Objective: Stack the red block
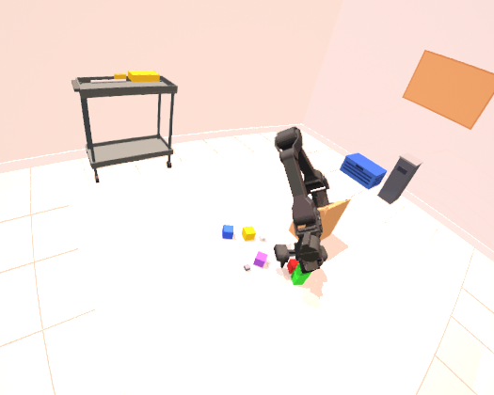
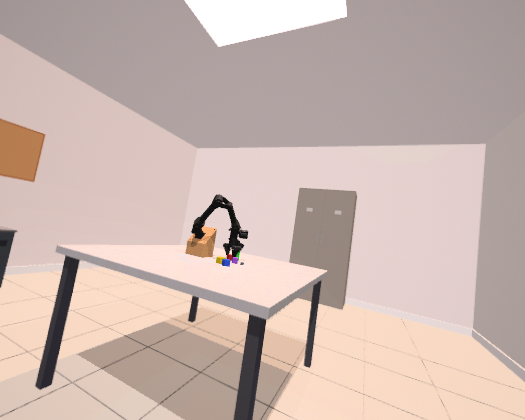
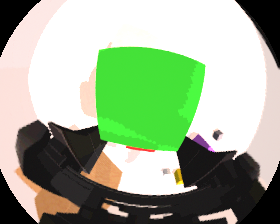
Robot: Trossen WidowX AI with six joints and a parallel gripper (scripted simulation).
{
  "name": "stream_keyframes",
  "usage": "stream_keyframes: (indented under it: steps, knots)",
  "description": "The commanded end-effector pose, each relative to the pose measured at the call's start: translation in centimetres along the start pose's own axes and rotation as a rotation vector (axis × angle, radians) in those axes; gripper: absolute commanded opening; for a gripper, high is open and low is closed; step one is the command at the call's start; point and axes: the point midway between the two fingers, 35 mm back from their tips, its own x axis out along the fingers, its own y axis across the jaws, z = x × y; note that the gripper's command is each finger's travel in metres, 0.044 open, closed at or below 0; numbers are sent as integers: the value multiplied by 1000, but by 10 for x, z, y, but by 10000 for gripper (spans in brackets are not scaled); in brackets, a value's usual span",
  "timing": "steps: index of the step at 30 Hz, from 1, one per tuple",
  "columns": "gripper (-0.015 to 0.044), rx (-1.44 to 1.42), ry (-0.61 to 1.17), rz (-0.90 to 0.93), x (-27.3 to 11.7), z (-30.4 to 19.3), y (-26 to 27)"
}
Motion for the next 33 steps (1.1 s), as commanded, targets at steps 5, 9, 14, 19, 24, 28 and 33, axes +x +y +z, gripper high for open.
stream_keyframes:
  steps: [5,9,14,19,24,28,33]
  knots:
    - [440,-11,11,3,3,-3,3]
    - [414,-11,11,3,1,-3,3]
    - [282,-11,11,3,1,-3,3]
    - [151,-11,11,3,1,-3,3]
    - [118,-11,11,3,1,-3,3]
    - [33,-11,10,3,-5,-2,2]
    - [0,-11,9,4,-28,-1,2]
